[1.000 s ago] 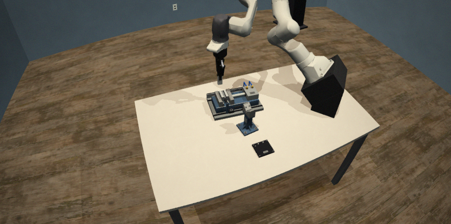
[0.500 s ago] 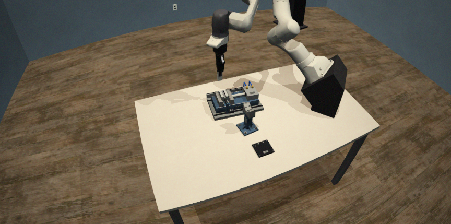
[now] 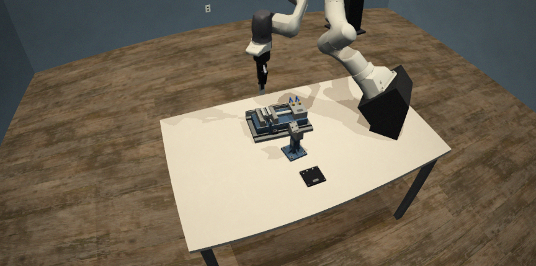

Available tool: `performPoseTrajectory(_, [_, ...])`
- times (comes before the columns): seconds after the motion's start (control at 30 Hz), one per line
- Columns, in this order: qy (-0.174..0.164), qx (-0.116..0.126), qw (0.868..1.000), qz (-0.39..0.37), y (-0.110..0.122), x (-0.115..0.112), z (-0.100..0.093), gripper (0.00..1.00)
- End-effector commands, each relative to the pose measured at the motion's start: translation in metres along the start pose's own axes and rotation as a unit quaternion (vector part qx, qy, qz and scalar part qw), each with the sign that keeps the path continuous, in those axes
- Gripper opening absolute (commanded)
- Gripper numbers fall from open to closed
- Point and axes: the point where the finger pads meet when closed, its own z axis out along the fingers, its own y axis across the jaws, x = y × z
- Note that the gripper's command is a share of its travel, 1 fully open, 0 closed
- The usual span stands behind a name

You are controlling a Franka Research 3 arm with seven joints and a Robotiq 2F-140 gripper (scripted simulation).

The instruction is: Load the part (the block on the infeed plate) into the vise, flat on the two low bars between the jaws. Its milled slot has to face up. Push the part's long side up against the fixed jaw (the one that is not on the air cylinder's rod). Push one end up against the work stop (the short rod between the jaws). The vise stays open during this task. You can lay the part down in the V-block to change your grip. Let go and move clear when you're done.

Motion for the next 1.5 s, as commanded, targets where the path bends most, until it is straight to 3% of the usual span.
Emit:
performPoseTrajectory(0.0, [0.000, 0.001, 1.000, -0.003, 0.000, 0.000, -0.002, 0.00])
performPoseTrajectory(0.43, [0.000, 0.000, 1.000, -0.003, -0.019, -0.001, -0.002, 0.00])
performPoseTrajectory(1.47, [0.000, 0.000, 1.000, -0.003, -0.019, -0.001, -0.002, 0.00])
